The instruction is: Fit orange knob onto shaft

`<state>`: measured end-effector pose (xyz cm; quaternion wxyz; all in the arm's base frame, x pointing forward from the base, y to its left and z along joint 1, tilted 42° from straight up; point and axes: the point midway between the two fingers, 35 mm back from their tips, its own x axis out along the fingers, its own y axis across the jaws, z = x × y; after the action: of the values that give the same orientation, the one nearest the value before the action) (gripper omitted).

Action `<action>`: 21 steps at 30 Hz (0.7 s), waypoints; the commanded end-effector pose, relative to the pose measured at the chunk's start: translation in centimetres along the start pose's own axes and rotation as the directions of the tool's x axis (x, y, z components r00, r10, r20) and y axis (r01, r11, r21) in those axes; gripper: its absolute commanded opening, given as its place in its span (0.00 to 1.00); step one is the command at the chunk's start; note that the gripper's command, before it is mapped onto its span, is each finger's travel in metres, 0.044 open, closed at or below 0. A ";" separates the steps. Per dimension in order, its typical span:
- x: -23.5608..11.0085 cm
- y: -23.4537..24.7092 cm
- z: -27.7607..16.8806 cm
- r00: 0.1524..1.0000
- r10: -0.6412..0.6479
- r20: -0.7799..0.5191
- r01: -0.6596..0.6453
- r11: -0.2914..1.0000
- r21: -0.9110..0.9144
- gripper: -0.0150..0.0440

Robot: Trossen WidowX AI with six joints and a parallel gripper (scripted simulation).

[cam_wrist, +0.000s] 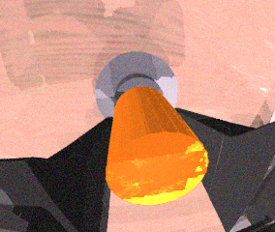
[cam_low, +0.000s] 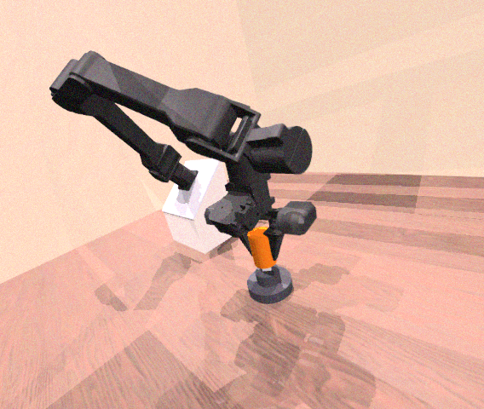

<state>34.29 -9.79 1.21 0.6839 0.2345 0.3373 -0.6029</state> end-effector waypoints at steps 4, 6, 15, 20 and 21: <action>0.0 0.0 0.1 1.000 0.002 0.002 -0.002 1.000 0.001 0.25; -0.3 0.0 0.2 1.000 0.002 0.002 -0.002 1.000 0.001 0.25; -0.5 0.1 0.3 1.000 0.002 0.002 -0.003 0.992 0.126 0.25; -0.3 0.2 0.2 1.000 0.002 0.002 -0.003 0.978 0.209 0.25; -0.3 0.2 0.2 1.000 0.002 0.002 -0.003 0.978 0.209 0.25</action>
<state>34.41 -9.74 1.60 0.6597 0.2959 0.2809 -0.6312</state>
